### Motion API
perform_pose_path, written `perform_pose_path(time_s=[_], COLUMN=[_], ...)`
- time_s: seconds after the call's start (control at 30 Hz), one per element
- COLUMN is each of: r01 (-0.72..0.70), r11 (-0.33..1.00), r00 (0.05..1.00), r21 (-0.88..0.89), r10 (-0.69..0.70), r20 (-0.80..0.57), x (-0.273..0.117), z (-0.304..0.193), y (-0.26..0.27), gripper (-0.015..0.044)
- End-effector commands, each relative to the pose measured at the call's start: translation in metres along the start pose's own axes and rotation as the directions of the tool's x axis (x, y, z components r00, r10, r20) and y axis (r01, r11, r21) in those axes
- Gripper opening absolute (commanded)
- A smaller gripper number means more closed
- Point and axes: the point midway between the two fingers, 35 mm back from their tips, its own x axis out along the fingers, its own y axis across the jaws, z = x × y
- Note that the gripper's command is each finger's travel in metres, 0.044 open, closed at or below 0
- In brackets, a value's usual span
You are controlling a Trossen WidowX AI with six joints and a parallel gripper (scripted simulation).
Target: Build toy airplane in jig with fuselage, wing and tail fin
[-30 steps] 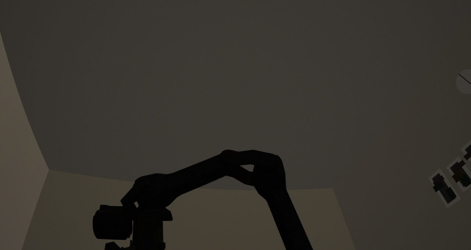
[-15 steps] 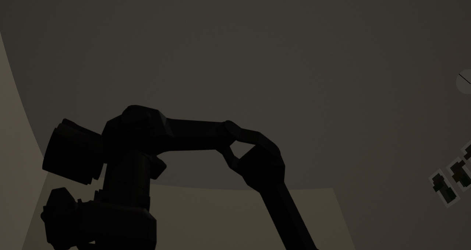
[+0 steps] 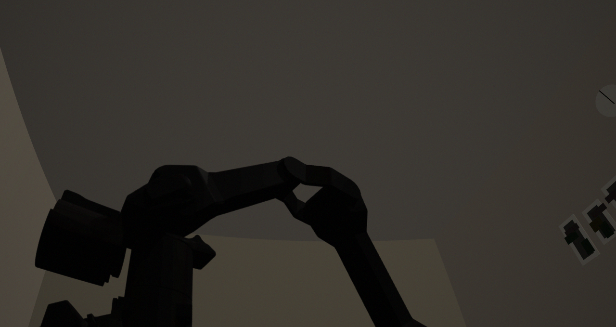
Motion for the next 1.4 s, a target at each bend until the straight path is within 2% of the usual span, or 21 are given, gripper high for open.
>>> perform_pose_path(time_s=[0.0, 1.03, 1.33, 1.37], r01=[0.001, 0.001, 0.001, 0.001], r11=[1.000, 1.000, 1.000, 1.000], r00=[1.000, 1.000, 1.000, 1.000], r21=[0.006, 0.006, 0.006, 0.006], r10=[-0.001, -0.001, -0.001, -0.001], r20=[-0.006, -0.006, -0.006, -0.006], x=[0.011, 0.053, 0.053, 0.053], z=[-0.002, -0.002, -0.002, -0.002], y=[0.000, -0.001, -0.001, -0.001], gripper=[0.0440, 0.0440, 0.0204, 0.0197])
